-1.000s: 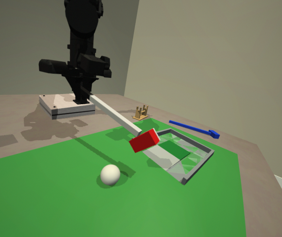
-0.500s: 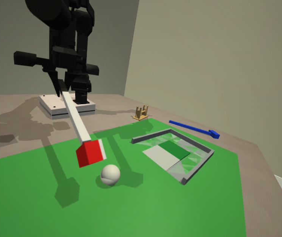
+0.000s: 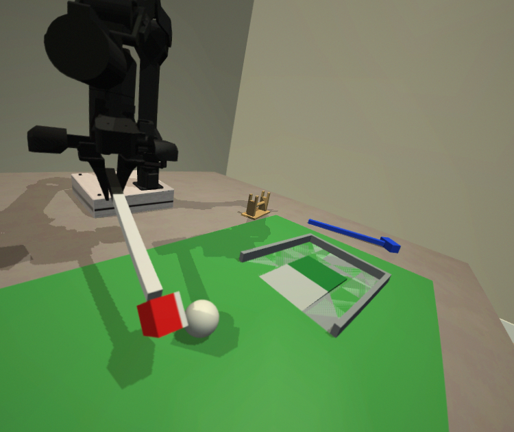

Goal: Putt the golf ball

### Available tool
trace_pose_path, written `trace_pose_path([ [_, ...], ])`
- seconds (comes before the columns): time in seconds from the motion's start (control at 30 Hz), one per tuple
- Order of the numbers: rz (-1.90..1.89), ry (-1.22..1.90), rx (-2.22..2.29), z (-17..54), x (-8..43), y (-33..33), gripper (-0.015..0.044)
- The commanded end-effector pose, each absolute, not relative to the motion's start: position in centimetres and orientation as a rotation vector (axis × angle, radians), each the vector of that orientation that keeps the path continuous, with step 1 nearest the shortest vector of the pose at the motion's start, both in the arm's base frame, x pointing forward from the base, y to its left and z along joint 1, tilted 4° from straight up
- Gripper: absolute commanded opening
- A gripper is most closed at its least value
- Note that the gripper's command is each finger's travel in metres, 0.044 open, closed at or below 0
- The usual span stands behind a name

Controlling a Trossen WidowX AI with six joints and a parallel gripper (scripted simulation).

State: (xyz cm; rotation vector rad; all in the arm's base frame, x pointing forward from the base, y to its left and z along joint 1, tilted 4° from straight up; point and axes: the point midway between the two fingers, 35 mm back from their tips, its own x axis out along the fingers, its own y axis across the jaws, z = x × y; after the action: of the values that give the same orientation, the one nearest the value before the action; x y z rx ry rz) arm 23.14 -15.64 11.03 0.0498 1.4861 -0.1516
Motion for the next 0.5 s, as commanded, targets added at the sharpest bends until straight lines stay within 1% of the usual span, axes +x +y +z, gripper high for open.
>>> trace_pose_path([
  [0.0,-0.157,1.483,0.051,10.6,23.2,-15.7,0.0],
  [0.47,-0.157,1.484,0.051,8.3,23.4,-15.9,0.0],
])
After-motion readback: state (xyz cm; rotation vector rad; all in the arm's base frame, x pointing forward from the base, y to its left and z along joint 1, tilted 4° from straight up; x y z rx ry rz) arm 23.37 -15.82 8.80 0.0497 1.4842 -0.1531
